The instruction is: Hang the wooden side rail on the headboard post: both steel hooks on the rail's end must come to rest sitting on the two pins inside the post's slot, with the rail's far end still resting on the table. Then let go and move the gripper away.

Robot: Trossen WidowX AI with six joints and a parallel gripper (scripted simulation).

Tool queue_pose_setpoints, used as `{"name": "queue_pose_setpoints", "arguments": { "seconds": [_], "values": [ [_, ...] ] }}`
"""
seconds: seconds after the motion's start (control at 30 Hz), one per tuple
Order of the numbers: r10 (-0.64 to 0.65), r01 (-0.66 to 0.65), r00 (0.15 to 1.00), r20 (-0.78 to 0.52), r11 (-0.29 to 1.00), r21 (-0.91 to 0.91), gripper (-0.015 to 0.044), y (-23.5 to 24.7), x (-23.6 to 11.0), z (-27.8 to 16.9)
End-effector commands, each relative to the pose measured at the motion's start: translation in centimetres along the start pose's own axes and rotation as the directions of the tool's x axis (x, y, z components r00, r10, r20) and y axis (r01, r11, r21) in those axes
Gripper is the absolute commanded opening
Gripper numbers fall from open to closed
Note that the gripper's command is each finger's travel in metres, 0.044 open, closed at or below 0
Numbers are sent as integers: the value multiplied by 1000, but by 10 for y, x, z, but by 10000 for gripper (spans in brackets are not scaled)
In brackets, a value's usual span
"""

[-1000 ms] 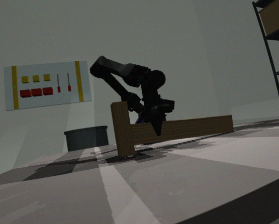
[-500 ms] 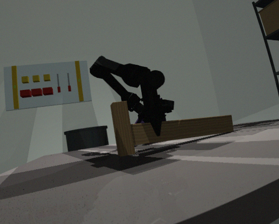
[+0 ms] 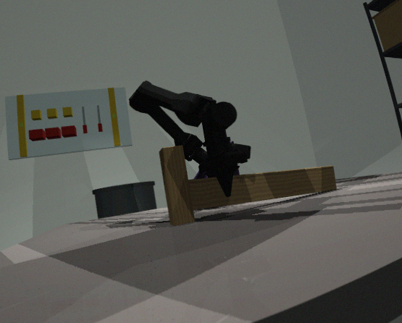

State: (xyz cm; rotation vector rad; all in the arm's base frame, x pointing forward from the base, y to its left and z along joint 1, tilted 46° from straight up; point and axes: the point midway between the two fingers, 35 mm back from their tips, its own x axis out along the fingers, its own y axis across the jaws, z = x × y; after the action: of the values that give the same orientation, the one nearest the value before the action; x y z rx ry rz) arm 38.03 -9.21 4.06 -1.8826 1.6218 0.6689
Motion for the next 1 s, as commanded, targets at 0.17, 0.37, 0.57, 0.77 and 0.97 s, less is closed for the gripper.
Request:
{"name": "queue_pose_setpoints", "arguments": {
  "seconds": [0.17, 0.37, 0.57, 0.77, 0.97],
  "values": [
    [-7, 7, 1000, -3, 1000, -2, 0, -2, -1, 0],
    [-7, 7, 1000, -4, 1000, -2, 0, -2, 0, 0],
    [-7, 7, 1000, -4, 1000, -2, 0, -2, 1, 0],
    [-7, 7, 1000, -4, 1000, -2, 0, -2, 2, 0],
    [-7, 7, 1000, -4, 1000, -2, 0, -2, 3, 0]
  ]
}}
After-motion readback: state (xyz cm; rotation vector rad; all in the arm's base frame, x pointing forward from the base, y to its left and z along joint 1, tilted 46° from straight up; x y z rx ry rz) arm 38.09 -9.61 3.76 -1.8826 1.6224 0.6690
